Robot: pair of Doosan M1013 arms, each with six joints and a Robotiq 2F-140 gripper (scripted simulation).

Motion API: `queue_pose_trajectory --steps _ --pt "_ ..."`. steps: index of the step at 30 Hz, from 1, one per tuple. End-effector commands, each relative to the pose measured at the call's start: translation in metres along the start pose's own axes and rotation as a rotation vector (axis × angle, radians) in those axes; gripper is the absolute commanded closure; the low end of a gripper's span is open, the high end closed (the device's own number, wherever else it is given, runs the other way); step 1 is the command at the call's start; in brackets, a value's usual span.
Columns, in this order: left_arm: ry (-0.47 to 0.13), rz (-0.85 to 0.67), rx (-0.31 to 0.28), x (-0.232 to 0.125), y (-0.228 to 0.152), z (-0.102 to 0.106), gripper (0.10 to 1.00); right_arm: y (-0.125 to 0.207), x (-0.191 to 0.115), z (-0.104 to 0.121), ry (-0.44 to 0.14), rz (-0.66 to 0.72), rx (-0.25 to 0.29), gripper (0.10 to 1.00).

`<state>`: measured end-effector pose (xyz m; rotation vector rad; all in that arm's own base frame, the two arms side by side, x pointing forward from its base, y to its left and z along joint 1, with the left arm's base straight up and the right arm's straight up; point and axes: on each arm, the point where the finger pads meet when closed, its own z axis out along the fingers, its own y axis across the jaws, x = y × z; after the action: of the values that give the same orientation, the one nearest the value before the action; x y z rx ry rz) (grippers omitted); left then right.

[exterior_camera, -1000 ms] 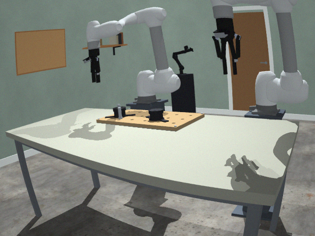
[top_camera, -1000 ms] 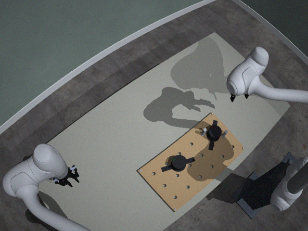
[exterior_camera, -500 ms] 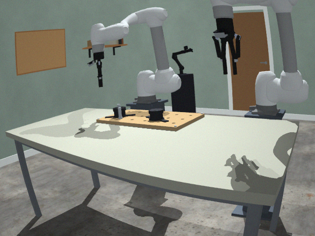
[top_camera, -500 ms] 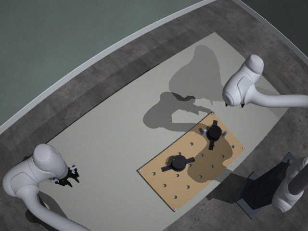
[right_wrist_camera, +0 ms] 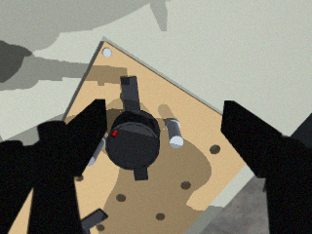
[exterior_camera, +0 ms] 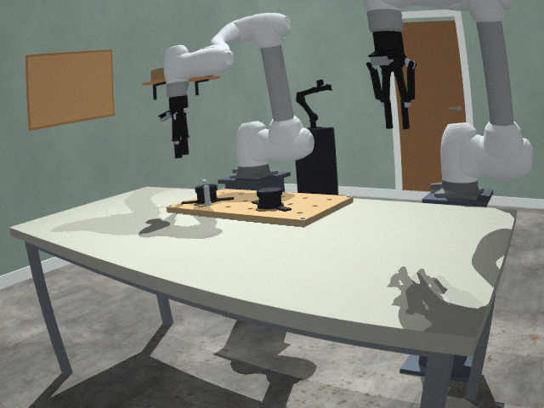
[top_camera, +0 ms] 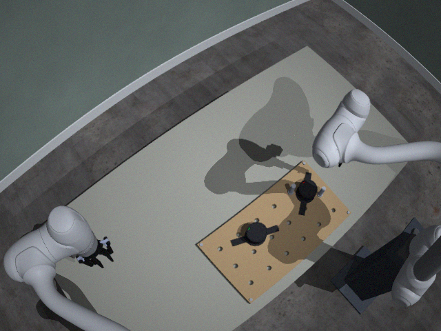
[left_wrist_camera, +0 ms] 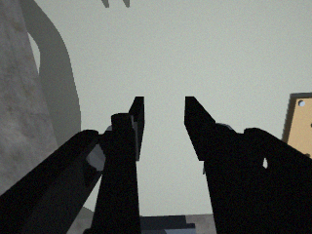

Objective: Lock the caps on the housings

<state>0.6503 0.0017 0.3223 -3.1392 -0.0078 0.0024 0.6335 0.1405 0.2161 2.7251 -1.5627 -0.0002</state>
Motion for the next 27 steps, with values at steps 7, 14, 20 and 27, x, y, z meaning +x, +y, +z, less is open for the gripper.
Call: queue_pose_trajectory --steps 7,14,20,27 --pt "0.001 0.0 0.0 0.0 0.0 -0.001 0.77 -0.014 -0.031 0.025 0.004 0.256 0.001 0.403" --pt "0.001 0.0 0.0 0.0 0.0 -0.001 0.77 -0.019 -0.042 0.033 0.003 0.346 0.001 0.403" --pt "0.001 0.0 0.0 0.0 0.0 -0.001 0.77 -0.027 -0.061 0.049 0.003 0.503 0.002 0.403" --pt "0.001 0.0 0.0 0.0 0.0 -0.001 0.77 -0.033 -0.074 0.059 0.004 0.607 0.002 0.403"
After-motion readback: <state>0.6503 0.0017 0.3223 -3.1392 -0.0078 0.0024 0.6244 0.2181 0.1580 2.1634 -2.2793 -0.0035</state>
